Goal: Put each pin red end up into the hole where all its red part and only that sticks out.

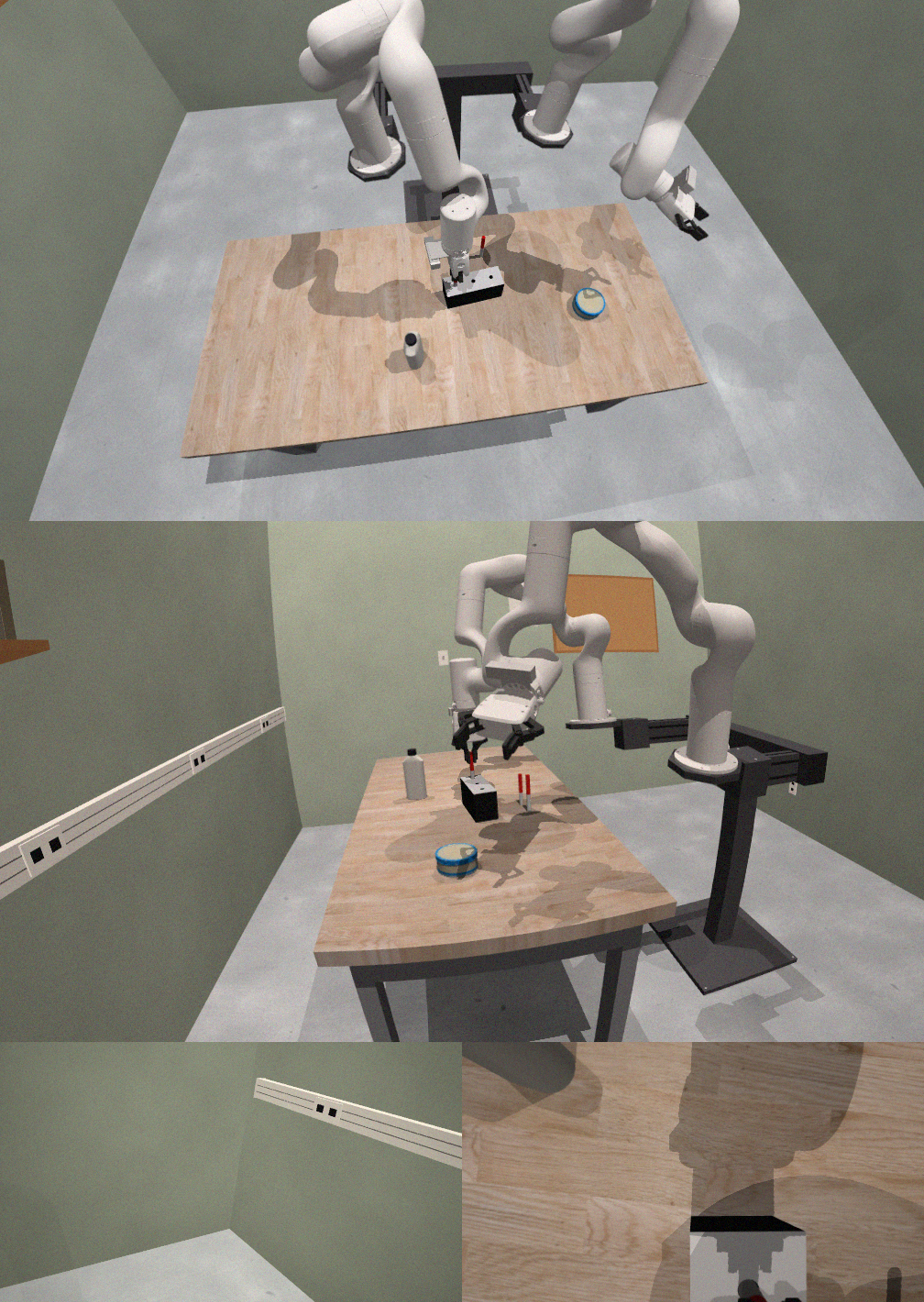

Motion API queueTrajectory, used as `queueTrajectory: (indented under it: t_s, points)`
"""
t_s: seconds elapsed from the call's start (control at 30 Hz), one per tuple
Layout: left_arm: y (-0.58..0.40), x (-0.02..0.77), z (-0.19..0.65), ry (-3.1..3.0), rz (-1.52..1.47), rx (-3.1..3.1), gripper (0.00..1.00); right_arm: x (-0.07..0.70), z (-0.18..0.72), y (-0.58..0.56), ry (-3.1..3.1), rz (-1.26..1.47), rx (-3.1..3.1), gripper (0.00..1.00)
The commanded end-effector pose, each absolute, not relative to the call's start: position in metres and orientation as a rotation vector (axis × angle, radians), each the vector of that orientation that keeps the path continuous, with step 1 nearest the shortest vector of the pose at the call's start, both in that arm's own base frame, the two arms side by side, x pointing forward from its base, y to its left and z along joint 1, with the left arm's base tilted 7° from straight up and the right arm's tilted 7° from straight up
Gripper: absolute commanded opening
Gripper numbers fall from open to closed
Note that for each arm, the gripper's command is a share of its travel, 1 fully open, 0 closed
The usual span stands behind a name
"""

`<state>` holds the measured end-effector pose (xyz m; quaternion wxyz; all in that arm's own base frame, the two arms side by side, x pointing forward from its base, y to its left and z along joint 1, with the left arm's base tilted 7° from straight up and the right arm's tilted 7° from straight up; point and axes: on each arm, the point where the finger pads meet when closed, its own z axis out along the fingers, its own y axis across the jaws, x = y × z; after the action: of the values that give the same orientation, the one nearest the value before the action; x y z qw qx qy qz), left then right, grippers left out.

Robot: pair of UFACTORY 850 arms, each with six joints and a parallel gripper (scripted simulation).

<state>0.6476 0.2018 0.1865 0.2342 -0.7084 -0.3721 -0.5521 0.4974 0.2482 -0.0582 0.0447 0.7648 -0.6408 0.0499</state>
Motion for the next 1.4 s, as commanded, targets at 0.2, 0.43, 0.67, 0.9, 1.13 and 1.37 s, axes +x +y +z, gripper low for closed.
queueTrajectory:
  t_s: [0.2,0.43,0.67,0.9,1.13,1.37]
  points:
    - [0.2018,0.6482,0.1876,-1.022,-1.518,-1.943,1.00,0.4979,-0.0575,0.2498,-1.960,0.152,2.339,0.00]
    - [0.2018,0.6482,0.1876,-1.022,-1.518,-1.943,1.00,0.4977,-0.0575,0.2501,-1.960,0.152,2.339,0.00]
    - [0.2018,0.6482,0.1876,-1.022,-1.518,-1.943,1.00,0.4977,-0.0575,0.2501,-1.960,0.152,2.339,0.00]
    - [0.2018,0.6482,0.1876,-1.022,-1.518,-1.943,1.00,0.4985,-0.0612,0.2484,-1.959,0.154,2.338,0.00]
    - [0.2018,0.6482,0.1876,-1.022,-1.518,-1.943,1.00,0.4985,-0.0612,0.2484,-1.959,0.154,2.338,0.00]
    - [0.2018,0.6482,0.1876,-1.022,-1.518,-1.943,1.00,0.4976,-0.0613,0.2482,-1.960,0.152,2.339,0.00]
